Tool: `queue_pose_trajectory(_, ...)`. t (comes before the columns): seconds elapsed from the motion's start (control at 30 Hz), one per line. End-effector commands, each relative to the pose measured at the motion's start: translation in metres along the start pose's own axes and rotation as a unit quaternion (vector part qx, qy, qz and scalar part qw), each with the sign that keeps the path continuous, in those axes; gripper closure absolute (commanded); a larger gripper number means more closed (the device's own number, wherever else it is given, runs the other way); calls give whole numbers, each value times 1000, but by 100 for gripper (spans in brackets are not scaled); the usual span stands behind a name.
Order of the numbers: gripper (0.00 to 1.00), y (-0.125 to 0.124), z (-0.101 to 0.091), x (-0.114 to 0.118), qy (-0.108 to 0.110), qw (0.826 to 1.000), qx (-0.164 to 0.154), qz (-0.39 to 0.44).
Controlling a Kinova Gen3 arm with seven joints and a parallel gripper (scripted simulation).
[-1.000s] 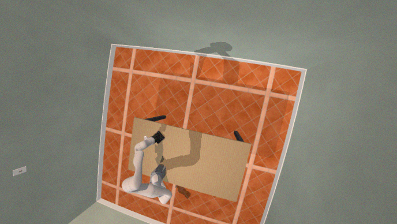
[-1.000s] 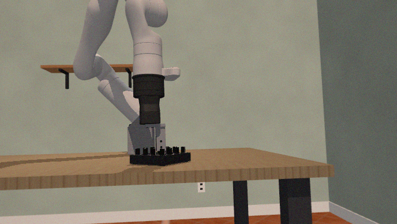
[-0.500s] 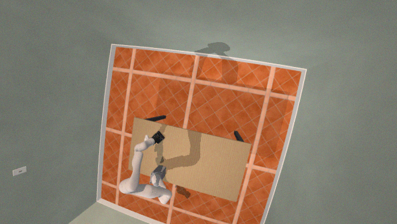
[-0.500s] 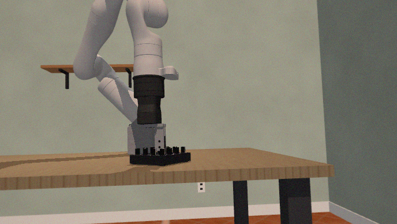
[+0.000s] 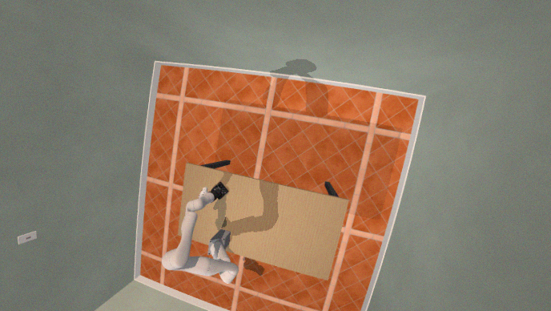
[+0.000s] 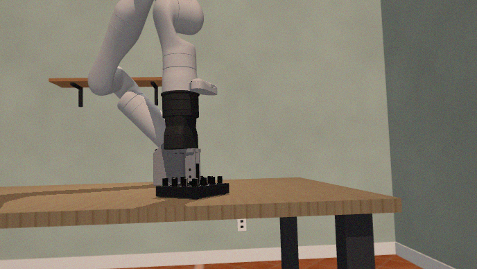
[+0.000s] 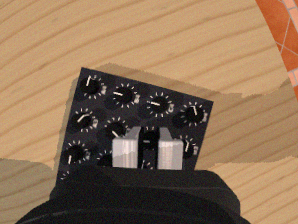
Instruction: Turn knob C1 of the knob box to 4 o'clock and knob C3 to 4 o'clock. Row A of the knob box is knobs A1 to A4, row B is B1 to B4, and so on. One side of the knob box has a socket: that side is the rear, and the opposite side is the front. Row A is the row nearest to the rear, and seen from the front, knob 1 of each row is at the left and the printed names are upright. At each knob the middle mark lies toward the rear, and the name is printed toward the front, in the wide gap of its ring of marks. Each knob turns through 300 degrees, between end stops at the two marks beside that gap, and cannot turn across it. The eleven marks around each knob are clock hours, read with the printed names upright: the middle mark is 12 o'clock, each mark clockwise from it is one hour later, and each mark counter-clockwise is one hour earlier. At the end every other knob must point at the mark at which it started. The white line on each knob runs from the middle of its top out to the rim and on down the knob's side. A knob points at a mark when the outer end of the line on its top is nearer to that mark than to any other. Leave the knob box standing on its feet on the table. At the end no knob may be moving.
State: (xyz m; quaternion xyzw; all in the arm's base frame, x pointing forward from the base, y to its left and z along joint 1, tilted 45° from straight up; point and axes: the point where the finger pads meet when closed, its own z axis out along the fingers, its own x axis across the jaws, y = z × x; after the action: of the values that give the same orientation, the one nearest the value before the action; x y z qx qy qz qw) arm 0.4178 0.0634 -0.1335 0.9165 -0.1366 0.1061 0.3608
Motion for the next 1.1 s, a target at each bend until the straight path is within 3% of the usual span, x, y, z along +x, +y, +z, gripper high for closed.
queue_pose_trajectory(0.0, 70, 2, 1, 0, 4, 1000, -3, 28)
queue_pose_trajectory(0.37, 70, 2, 1, 1, 4, 995, -2, 96)
queue_pose_trajectory(1.07, 70, 2, 1, 1, 4, 991, -2, 131)
